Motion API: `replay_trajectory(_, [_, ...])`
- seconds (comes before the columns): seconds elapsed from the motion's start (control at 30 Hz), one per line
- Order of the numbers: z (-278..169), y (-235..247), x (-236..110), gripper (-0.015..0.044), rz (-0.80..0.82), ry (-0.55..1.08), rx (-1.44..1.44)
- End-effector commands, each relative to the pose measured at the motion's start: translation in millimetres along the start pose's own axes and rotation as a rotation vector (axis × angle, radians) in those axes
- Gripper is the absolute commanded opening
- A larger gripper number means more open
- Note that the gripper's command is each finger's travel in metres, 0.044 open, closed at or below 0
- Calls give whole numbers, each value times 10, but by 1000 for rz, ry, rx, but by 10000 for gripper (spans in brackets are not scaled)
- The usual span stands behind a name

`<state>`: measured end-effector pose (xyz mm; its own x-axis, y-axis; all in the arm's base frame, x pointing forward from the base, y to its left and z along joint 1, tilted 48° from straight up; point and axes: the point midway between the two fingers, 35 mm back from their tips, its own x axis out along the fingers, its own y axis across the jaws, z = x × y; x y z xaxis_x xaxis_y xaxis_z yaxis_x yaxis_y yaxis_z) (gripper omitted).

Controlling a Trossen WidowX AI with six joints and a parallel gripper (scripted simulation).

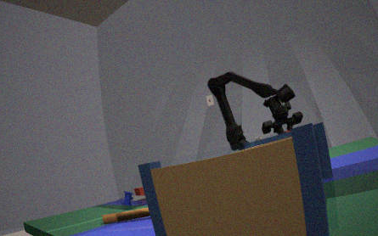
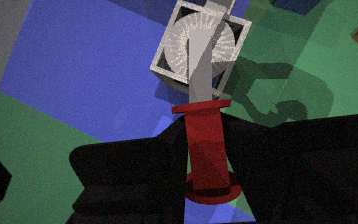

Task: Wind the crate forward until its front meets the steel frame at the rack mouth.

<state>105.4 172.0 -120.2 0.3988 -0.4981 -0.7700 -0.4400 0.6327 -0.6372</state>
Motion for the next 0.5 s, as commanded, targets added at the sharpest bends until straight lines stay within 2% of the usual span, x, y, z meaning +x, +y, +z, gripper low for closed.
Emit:
replay_trajectory(0.0, [-31,-168,4,0,-35,4,-15])
replay_trajectory(0.47, [-4,-328,11,0,-37,4,-15])
